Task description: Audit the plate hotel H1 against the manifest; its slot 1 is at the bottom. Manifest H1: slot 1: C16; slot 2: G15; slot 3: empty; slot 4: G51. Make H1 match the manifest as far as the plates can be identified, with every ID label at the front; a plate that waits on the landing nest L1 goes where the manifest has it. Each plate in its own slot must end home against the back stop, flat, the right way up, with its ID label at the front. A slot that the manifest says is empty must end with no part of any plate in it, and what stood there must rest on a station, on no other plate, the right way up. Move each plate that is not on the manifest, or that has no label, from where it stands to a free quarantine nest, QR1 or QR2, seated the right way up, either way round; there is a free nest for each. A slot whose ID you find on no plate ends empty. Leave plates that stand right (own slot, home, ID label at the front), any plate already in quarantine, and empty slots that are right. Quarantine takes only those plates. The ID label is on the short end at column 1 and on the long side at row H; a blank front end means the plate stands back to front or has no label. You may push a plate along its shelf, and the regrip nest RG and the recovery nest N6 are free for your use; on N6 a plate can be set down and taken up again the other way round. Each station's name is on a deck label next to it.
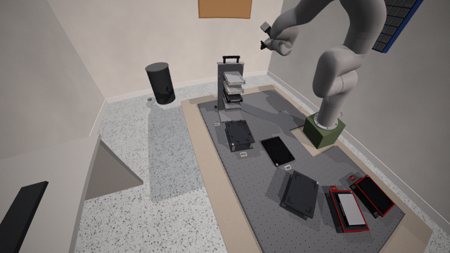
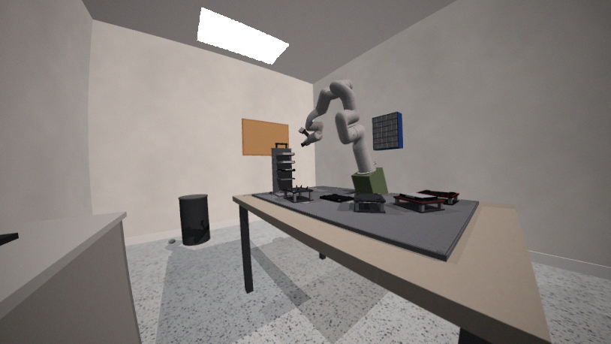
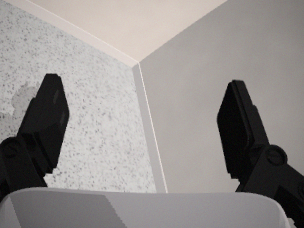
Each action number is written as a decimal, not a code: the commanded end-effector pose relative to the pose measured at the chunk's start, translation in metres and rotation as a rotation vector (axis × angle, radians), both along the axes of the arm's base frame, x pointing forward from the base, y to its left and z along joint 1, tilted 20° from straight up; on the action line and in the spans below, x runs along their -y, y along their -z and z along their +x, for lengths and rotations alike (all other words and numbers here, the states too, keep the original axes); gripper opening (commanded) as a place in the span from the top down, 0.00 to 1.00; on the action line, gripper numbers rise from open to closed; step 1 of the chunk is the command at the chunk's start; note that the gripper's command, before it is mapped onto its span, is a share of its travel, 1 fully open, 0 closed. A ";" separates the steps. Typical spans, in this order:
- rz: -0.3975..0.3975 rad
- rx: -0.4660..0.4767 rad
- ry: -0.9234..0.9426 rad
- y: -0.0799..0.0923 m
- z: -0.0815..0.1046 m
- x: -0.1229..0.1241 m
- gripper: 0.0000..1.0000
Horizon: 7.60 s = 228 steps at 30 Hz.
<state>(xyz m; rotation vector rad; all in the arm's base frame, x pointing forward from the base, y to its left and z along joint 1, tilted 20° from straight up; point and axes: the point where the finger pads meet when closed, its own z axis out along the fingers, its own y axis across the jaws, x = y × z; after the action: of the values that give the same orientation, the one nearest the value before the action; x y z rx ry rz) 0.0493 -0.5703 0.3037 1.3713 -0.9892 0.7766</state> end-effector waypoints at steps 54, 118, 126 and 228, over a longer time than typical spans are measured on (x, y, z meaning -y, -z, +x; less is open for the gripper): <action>0.938 0.627 -0.181 -0.047 0.119 -0.078 0.00; 1.516 0.713 0.017 -0.091 0.232 -0.223 0.00; 1.516 0.713 0.017 -0.095 0.242 -0.243 0.00; 1.518 0.714 0.017 -0.119 0.297 -0.531 0.00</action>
<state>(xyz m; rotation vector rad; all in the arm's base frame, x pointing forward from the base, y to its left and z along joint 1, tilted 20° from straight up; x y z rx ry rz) 0.3472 -0.0538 0.4213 2.3623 -2.4158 0.4041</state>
